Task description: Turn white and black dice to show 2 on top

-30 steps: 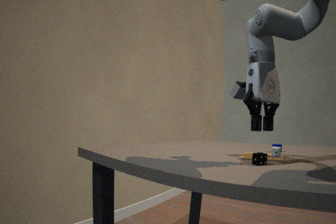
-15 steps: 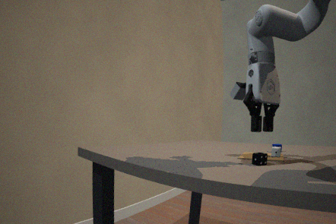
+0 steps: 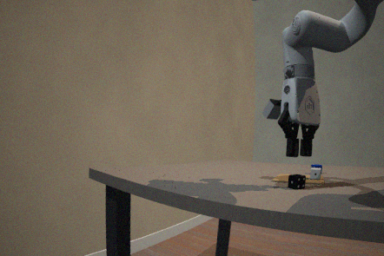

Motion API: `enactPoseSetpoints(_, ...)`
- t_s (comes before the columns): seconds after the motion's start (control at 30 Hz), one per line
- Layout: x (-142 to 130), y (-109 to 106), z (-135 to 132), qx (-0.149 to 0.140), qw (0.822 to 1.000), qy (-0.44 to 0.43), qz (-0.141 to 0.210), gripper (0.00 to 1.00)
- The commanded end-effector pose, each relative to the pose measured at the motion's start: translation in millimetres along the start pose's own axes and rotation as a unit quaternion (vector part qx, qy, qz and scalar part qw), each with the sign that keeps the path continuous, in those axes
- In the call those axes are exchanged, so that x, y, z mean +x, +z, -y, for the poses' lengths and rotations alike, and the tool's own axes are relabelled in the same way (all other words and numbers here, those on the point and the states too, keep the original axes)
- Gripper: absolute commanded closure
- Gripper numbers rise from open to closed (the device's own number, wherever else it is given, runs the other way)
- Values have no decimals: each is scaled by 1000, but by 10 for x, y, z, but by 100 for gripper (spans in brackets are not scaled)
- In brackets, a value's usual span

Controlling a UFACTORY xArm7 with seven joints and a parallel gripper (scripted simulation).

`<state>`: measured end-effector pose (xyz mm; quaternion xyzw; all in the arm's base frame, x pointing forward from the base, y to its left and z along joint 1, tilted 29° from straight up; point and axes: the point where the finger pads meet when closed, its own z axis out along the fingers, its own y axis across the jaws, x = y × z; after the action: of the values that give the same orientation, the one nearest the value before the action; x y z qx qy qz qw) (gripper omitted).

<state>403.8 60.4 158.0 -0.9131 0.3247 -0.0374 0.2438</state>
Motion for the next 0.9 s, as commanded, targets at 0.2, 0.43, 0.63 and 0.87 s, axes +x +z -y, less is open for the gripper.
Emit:
enactPoseSetpoints(0.2, 8, 150, 7, 1, 1000, 0, -1, 53)
enactPoseSetpoints(0.43, 8, 224, 9, 1, 1000, 0, -1, 53)
enactPoseSetpoints(0.63, 7, 293, 11, 1, 1000, 0, -1, 53)
enactPoseSetpoints(0.87, 7, 340, 12, 1, 1000, 0, -1, 53)
